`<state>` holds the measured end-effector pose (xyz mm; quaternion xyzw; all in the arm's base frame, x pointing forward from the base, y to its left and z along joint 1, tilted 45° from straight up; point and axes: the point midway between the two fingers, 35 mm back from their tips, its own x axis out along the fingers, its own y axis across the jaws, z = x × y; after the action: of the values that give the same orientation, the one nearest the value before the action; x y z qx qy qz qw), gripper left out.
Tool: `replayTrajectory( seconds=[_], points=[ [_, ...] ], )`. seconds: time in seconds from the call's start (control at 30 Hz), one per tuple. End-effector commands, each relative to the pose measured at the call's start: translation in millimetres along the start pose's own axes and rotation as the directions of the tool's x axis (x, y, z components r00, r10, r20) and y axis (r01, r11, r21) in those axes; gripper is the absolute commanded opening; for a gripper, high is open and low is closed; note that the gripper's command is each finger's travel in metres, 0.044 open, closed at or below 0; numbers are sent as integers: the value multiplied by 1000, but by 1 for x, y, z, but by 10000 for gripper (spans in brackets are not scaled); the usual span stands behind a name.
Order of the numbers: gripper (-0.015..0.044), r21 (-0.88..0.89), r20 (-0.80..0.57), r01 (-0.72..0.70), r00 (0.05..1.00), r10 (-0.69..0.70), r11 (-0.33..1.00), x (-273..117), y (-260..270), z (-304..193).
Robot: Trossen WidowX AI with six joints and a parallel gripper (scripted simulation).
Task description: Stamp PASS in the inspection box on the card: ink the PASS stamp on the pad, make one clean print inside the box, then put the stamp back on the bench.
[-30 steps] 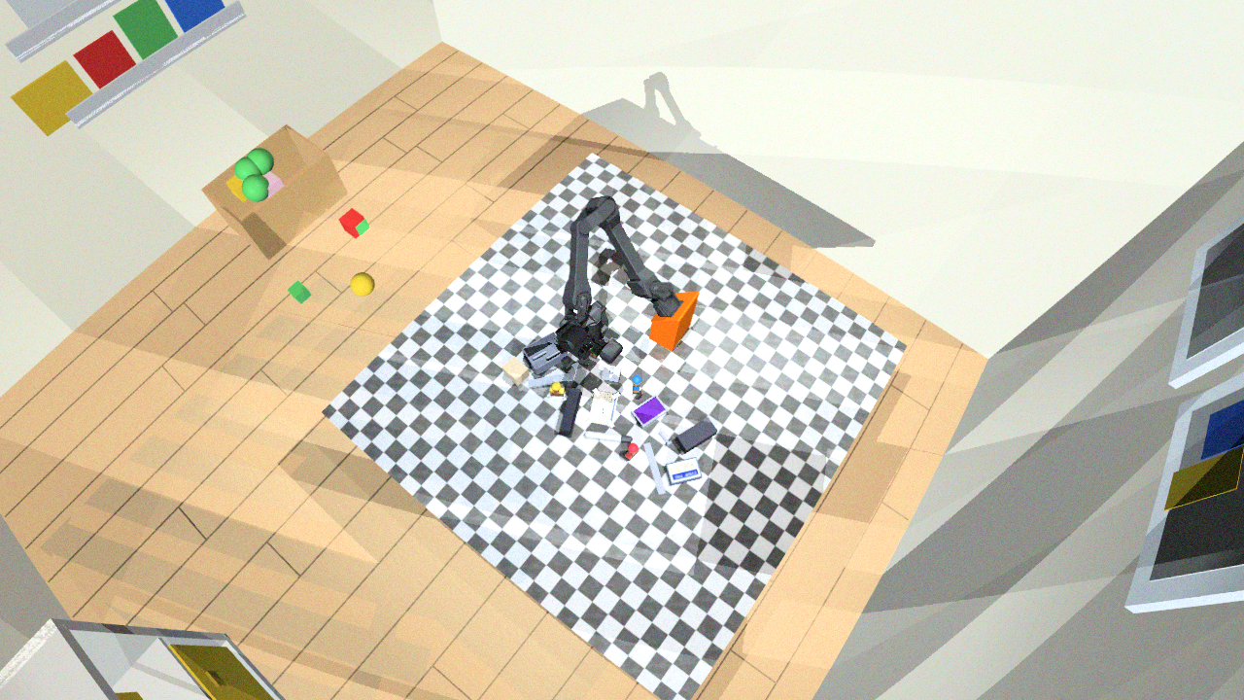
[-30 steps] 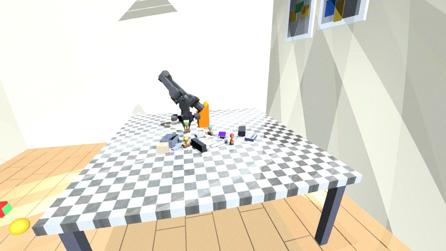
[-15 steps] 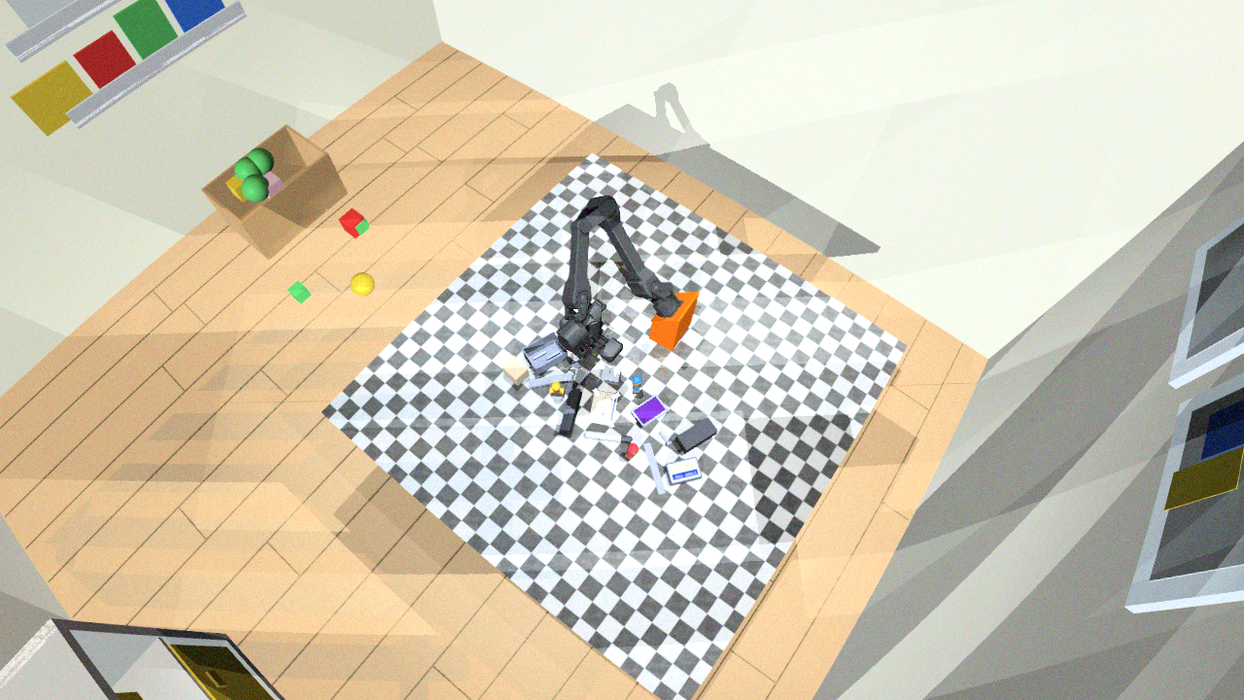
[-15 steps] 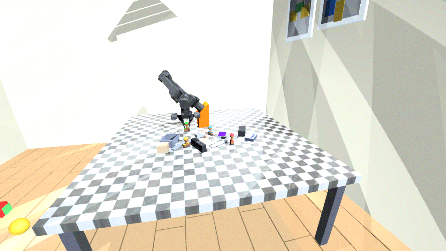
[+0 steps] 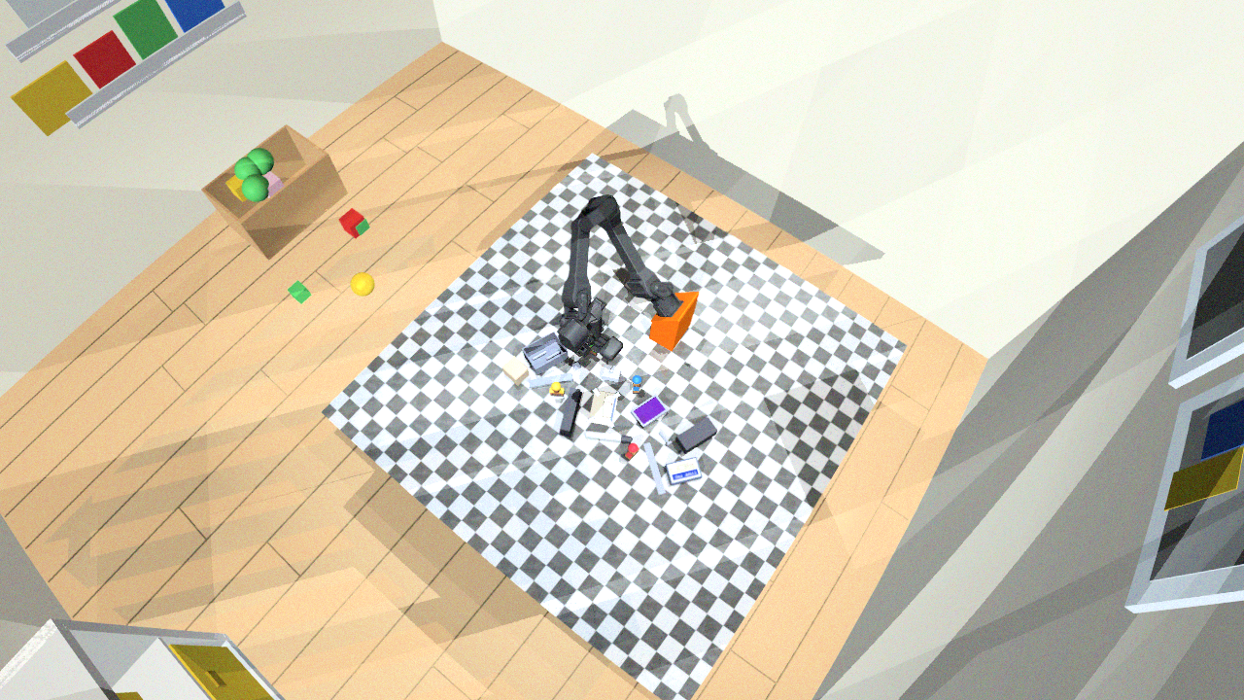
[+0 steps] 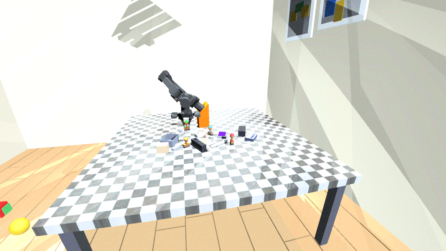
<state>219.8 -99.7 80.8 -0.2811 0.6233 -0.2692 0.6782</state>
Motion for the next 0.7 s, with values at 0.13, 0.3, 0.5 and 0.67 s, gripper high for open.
replayTrajectory(
  seconds=[0.13,0.3,0.5,0.67],
  points=[
    [0,5,6,6,1000,-6,1000,-6,-1,1],
    [0,5,6,7,1000,-7,1000,-8,-2,0],
    [0,5,7,9,1000,-9,1000,-11,-2,0],
    [0,5,7,11,1000,-11,1000,-13,-2,0]
  ],
)
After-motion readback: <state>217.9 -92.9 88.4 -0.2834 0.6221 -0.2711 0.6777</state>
